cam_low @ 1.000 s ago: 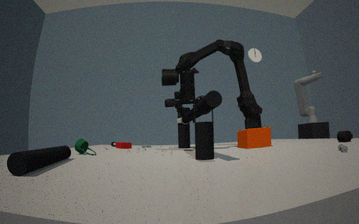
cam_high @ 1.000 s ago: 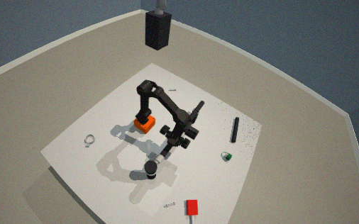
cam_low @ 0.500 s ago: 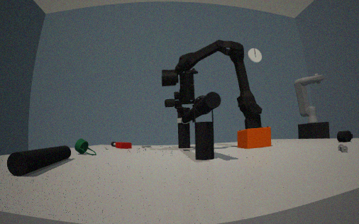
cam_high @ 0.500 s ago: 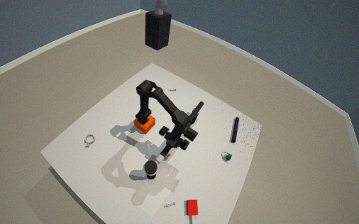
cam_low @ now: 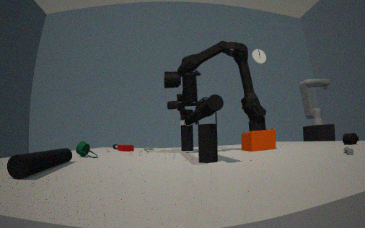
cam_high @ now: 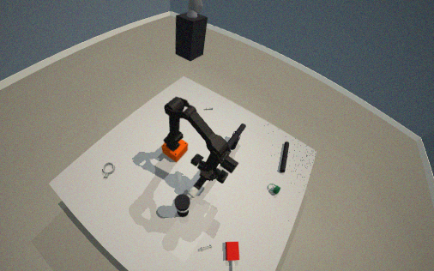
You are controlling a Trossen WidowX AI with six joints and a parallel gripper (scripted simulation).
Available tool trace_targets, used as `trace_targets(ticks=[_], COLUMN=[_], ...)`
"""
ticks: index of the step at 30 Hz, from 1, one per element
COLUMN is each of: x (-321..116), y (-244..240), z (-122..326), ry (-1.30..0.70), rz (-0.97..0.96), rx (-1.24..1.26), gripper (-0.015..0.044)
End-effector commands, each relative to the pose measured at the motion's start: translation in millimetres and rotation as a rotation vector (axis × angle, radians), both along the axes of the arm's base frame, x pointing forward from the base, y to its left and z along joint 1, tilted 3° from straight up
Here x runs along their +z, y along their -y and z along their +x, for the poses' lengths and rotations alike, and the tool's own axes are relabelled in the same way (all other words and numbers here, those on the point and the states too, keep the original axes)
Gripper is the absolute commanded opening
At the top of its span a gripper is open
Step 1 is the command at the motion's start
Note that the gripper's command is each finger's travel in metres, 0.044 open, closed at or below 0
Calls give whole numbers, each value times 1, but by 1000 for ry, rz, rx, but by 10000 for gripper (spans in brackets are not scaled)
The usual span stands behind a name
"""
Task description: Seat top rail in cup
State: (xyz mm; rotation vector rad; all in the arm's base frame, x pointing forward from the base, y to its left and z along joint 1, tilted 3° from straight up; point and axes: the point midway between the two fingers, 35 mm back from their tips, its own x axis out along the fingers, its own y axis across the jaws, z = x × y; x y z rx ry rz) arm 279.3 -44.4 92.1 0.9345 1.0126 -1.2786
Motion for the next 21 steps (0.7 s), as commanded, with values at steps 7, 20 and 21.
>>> trace_targets(ticks=[7, 20, 21], x=[0, 8, 11], y=[-1, -10, -13], z=[0, 0, 0], ry=[0, 0, 0], rz=[0, 1, 2], rx=[0, 0, 0], gripper=[26, 368, 394])
